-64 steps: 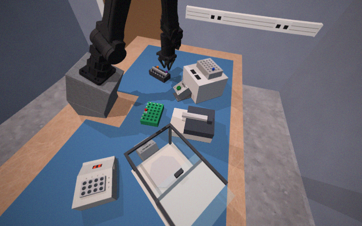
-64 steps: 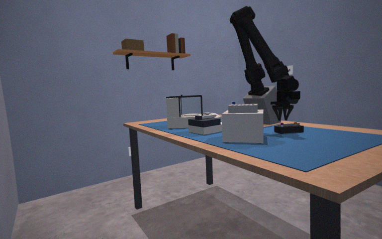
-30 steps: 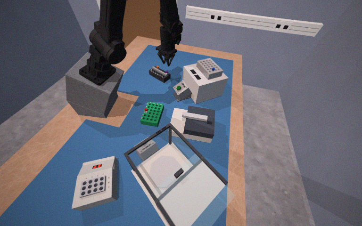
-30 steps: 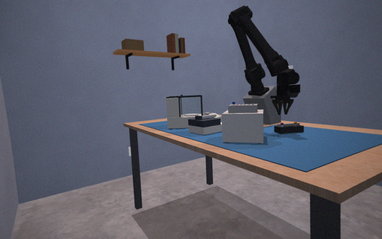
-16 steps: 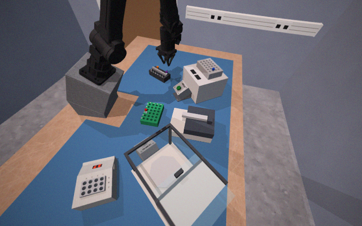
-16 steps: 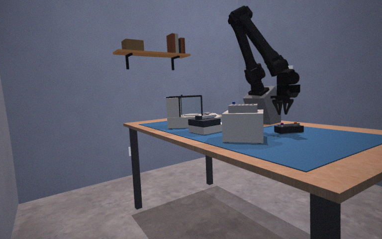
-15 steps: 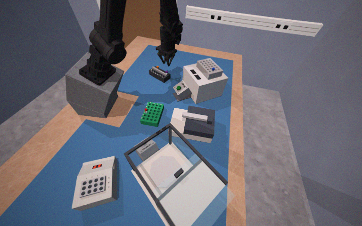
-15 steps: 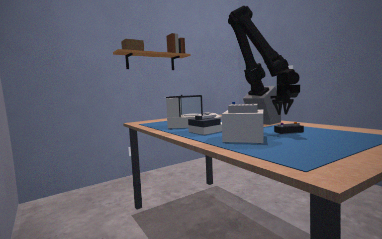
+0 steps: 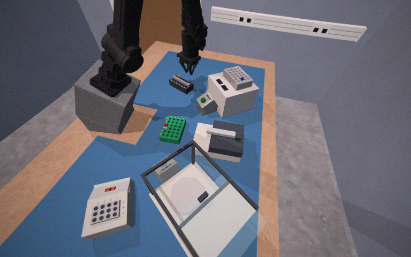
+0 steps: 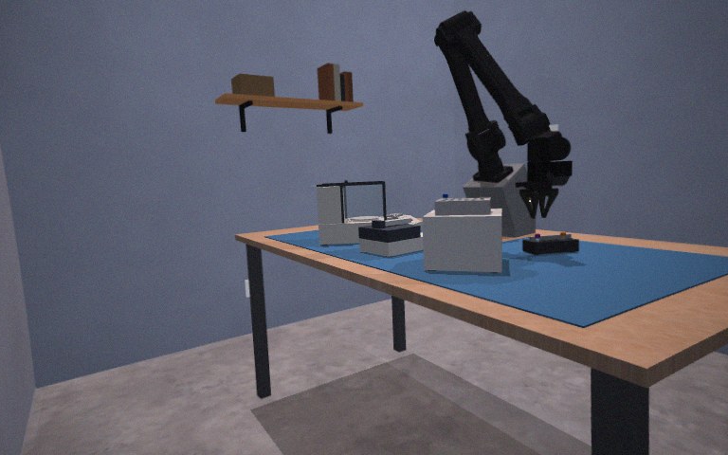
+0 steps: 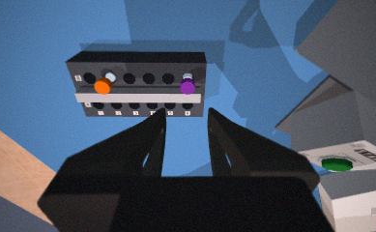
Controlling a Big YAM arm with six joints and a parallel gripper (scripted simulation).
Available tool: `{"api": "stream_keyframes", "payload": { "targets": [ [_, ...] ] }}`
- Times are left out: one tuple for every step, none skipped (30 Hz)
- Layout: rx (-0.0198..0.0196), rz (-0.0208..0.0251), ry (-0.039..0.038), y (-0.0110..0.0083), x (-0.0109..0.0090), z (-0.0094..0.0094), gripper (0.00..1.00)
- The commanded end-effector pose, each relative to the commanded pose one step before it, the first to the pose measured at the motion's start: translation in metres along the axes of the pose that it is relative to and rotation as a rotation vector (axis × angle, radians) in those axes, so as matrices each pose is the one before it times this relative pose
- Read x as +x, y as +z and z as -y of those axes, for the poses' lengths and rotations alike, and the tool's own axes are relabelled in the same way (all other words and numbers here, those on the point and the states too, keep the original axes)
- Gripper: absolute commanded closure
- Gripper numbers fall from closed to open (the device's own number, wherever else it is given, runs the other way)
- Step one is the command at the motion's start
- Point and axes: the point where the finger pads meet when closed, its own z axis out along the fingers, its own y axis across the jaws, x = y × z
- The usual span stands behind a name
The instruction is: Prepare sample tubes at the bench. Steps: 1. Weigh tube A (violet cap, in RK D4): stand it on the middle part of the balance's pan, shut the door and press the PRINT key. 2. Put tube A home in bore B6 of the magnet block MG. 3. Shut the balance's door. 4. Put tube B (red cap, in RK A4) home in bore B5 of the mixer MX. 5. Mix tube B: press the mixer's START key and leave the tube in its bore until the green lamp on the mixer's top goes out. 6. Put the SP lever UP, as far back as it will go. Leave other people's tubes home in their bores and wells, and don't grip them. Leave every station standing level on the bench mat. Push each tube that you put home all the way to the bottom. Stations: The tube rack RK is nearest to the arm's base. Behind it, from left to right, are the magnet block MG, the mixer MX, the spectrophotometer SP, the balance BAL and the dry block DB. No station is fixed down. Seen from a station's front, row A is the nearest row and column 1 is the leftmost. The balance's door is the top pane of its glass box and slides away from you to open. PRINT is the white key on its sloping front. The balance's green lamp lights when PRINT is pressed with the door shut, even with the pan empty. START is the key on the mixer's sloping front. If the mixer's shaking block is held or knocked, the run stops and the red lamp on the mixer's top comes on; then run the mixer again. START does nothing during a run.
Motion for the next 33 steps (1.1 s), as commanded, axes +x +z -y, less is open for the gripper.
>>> {"api": "stream_keyframes", "payload": {
  "targets": [
    [0.00012, 0.03048, 0.00809, -0.01672, -0.01177, -0.0016, 0.7],
    [0.00019, 0.00394, 0.00177, -0.00245, -0.00243, 0.00046, 0.7],
    [0.0, 0.0, 0.0, 0.0, 0.0, 0.0, 0.7],
    [0.0, 0.0, 0.0, 0.0, 0.0, 0.0, 0.7],
    [-0.00011, 0.00449, 0.00201, -0.00258, -0.00276, 0.00046, 0.7],
    [0.0005, 0.00435, 0.00197, -0.00256, -0.00268, 0.00056, 0.7],
    [0.00003, 0.00199, 0.00092, -0.00211, -0.00125, 0.00022, 0.7],
    [-0.00008, 0.0002, 0.00012, -0.00176, -0.00016, 0.00001, 0.7],
    [-0.00005, 0.00019, 0.00012, -0.00176, -0.00016, 0.00001, 0.7],
    [-0.00005, 0.00019, 0.00012, -0.00176, -0.00016, 0.00001, 0.7],
    [-0.00004, 0.00019, 0.00012, -0.00176, -0.00016, 0.00002, 0.7],
    [-0.00005, 0.00019, 0.00012, -0.00176, -0.00016, 0.00001, 0.7],
    [-0.00006, 0.00019, 0.00012, -0.00176, -0.00016, 0.00001, 0.7],
    [-0.00005, 0.00019, 0.00012, -0.00176, -0.00016, 0.00001, 0.7],
    [-0.00004, 0.00019, 0.00012, -0.00176, -0.00016, 0.00002, 0.7],
    [-0.00006, 0.00019, 0.00012, -0.00176, -0.00016, 0.00001, 0.7],
    [-0.00008, 0.00019, 0.00012, -0.00176, -0.00016, 0.00001, 0.7],
    [-0.00008, 0.00019, 0.00012, -0.00176, -0.00016, 0.00001, 0.7],
    [-0.00009, 0.00018, 0.00012, -0.00176, -0.00015, 0.00001, 0.7],
    [0.0, 0.0, 0.0, 0.0, 0.0, 0.0, 0.7],
    [0.0, 0.0, 0.0, 0.0, 0.0, 0.0, 0.7],
    [-0.00066, -0.00975, -0.00441, 0.00145, 0.00172, -0.00157, 0.7],
    [0.00011, 0.00933, 0.00428, -0.00474, -0.00183, 0.0014, 0.7],
    [0.00008, 0.00097, 0.00048, -0.00202, -0.0003, 0.00015, 0.7],
    [-0.00001, 0.00018, 0.00012, -0.00176, -0.00015, 0.00002, 0.7],
    [-0.00006, 0.00018, 0.00012, -0.00176, -0.00015, 0.00001, 0.7],
    [-0.00005, 0.00018, 0.00012, -0.00176, -0.00015, 0.00001, 0.7],
    [-0.00005, 0.00018, 0.00012, -0.00176, -0.00015, 0.00001, 0.7],
    [-0.00006, 0.00017, 0.00012, -0.00177, -0.00015, 0.00001, 0.7],
    [-0.00007, 0.00017, 0.00012, -0.00177, -0.00014, 0.00001, 0.7],
    [-0.00008, 0.00017, 0.00012, -0.00177, -0.00014, 0.00001, 0.7],
    [-0.0001, 0.00017, 0.00012, -0.00177, -0.00014, 0.00001, 0.7],
    [-0.00011, 0.00017, 0.00011, -0.00177, -0.00014, 0.0, 0.7]
  ]
}}
